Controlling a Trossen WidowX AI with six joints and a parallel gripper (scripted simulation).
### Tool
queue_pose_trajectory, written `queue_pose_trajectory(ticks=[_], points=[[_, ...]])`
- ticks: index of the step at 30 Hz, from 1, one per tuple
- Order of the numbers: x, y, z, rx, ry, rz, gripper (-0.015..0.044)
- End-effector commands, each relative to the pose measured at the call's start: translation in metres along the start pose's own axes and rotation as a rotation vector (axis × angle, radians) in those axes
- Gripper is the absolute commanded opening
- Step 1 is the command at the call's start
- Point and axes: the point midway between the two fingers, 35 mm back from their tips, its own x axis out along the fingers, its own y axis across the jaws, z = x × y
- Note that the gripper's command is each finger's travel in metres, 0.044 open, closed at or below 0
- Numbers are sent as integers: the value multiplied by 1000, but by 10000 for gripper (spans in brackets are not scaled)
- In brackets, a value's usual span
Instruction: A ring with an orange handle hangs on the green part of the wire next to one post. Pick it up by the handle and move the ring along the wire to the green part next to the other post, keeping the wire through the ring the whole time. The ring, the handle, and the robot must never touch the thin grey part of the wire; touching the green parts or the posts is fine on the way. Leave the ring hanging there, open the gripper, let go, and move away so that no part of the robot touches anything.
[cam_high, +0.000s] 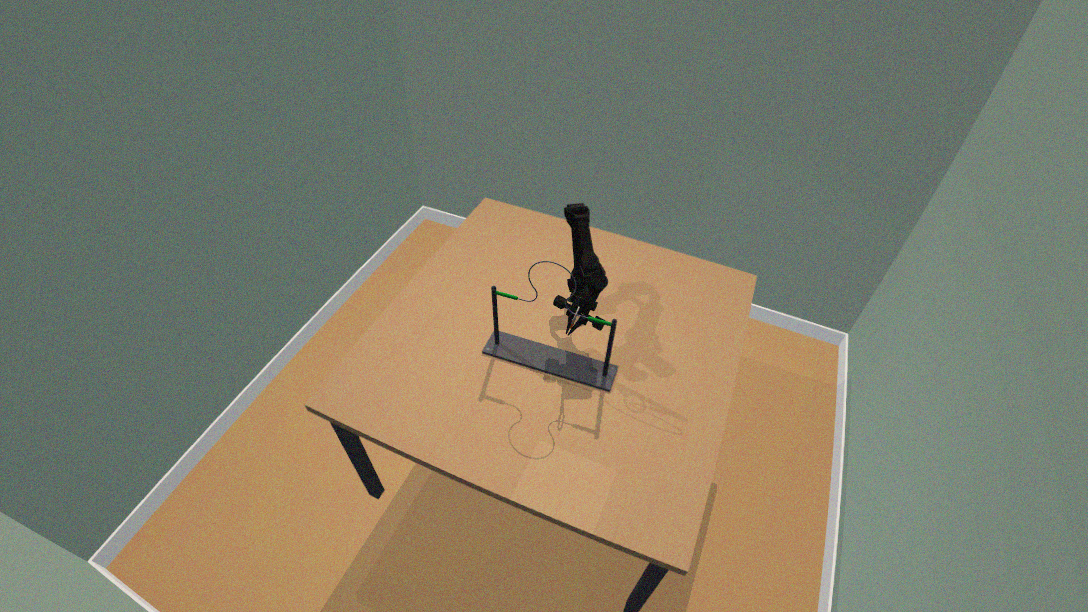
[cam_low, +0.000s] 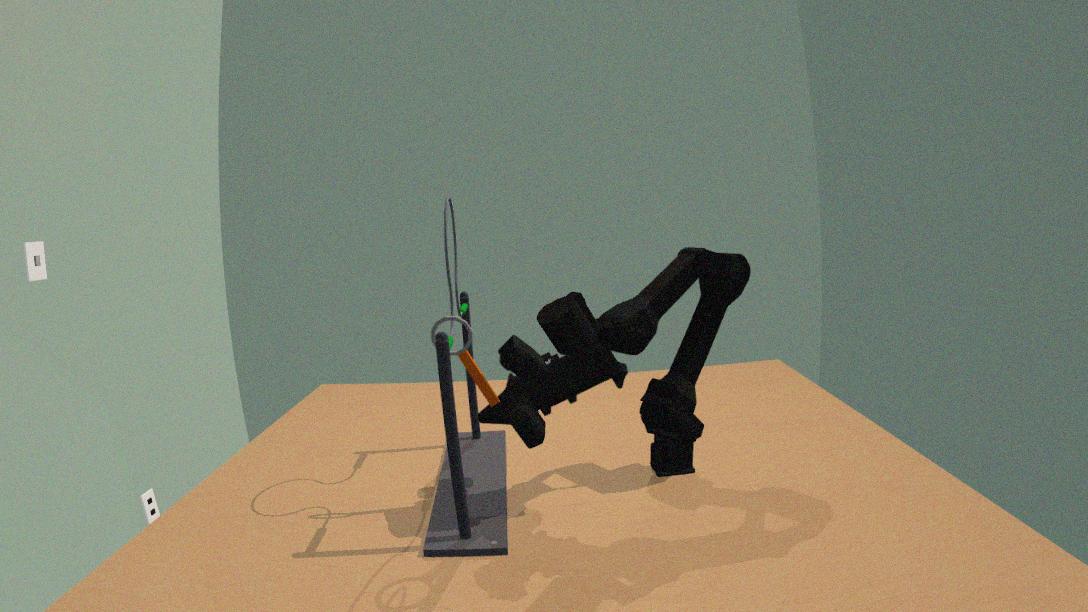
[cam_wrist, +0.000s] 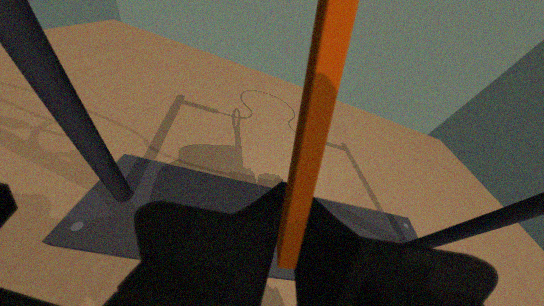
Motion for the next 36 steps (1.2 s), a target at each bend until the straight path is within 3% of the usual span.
queue_pose_trajectory(ticks=[1, 36], points=[[-2, 12, 3, 66, 2, 27, -150], [-12, 61, 11, 179, 9, 76, -150]])
